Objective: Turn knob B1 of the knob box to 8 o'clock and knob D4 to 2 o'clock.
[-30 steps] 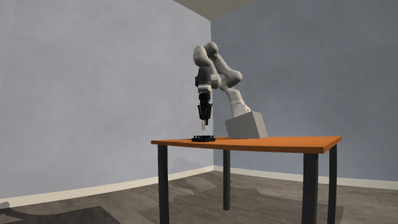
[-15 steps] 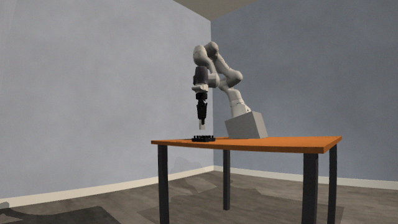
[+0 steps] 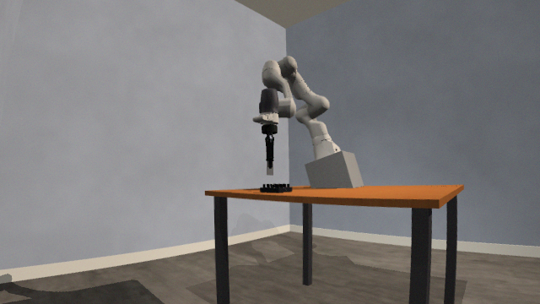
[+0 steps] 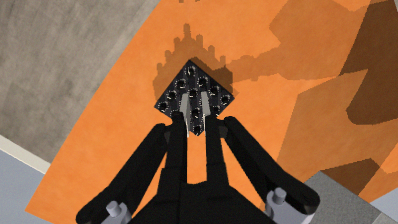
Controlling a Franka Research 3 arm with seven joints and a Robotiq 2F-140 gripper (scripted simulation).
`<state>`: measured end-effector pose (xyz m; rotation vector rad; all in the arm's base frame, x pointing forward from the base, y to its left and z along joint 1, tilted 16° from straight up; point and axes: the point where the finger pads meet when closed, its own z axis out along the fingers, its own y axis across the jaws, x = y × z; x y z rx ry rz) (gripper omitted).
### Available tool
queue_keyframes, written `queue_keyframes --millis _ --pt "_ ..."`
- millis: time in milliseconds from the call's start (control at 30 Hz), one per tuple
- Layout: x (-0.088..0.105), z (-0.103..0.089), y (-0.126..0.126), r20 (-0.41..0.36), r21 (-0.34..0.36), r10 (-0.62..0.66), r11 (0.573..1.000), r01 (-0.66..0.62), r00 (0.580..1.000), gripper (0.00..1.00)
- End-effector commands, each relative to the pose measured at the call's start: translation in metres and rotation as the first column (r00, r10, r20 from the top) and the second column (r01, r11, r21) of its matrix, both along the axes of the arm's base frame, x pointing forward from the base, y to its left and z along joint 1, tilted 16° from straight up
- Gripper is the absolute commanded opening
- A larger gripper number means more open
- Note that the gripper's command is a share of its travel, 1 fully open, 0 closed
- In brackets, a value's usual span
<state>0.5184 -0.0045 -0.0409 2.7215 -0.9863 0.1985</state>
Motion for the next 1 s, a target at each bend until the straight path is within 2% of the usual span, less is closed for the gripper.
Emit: queue_keyframes --millis 0,200,233,700,967 --pt "0.003 0.001 -0.002 0.043 0.004 -0.15 0.989 0.15 0.988 0.12" --pt "0.007 0.003 -0.004 0.062 0.012 -0.218 0.976 0.218 0.974 0.12" --pt "0.01 0.005 -0.005 0.074 0.018 -0.263 0.965 0.262 0.962 0.12" --pt "0.026 0.013 -0.012 0.131 0.058 -0.481 0.877 0.477 0.867 0.12" --pt "0.026 0.013 -0.012 0.131 0.058 -0.481 0.876 0.478 0.867 0.12"
